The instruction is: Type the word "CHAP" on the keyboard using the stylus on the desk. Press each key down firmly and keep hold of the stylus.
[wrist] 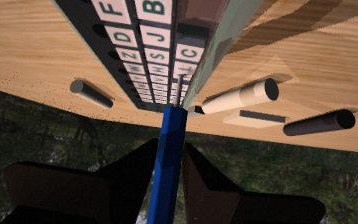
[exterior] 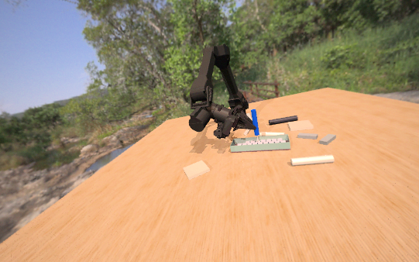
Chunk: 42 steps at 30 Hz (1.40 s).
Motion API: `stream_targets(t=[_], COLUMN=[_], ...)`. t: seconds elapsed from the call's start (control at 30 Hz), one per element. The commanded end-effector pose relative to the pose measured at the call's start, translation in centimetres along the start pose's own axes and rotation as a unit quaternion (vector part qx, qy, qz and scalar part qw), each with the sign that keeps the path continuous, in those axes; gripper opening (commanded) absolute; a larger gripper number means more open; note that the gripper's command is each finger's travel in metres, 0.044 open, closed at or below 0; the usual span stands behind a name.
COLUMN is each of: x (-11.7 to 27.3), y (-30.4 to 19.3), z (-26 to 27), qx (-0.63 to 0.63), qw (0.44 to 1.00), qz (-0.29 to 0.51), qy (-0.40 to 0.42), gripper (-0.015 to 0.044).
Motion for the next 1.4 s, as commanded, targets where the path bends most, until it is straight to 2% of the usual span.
stream_targets(t=[0.0, 0.37, 0.63, 0.73, 0.77, 0.83, 1.37], x=[0.0, 1.8, 1.7, 1.7, 1.6, 1.3, -5.1], y=[0.0, -3.1, -2.9, -2.9, -3.0, -3.2, -7.8], z=[0.0, -0.2, -0.2, -0.2, -0.2, 0.0, 1.3], qx=[-0.001, -0.001, 0.000, 0.000, 0.000, 0.000, -0.001], qw=[1.000, 1.000, 1.000, 1.000, 1.000, 1.000, 1.000], qz=[0.001, 0.001, 0.000, 0.000, 0.000, -0.001, 0.006], qy=[0.001, 0.001, 0.000, 0.000, 0.000, 0.000, 0.001], gripper=[0.0081, 0.0081, 0.0085, 0.0065, 0.0038, 0.0000, 0.0000])
Point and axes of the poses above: the point midway between the two fingers, 35 mm back from their tips, its own x axis back along the fingers, its own z axis across the jaws, y = z × x, the point moved 6 cm from there along x, back along the fingers, and after that the axes turned 4 degrees about -x, right-handed, at the moved point
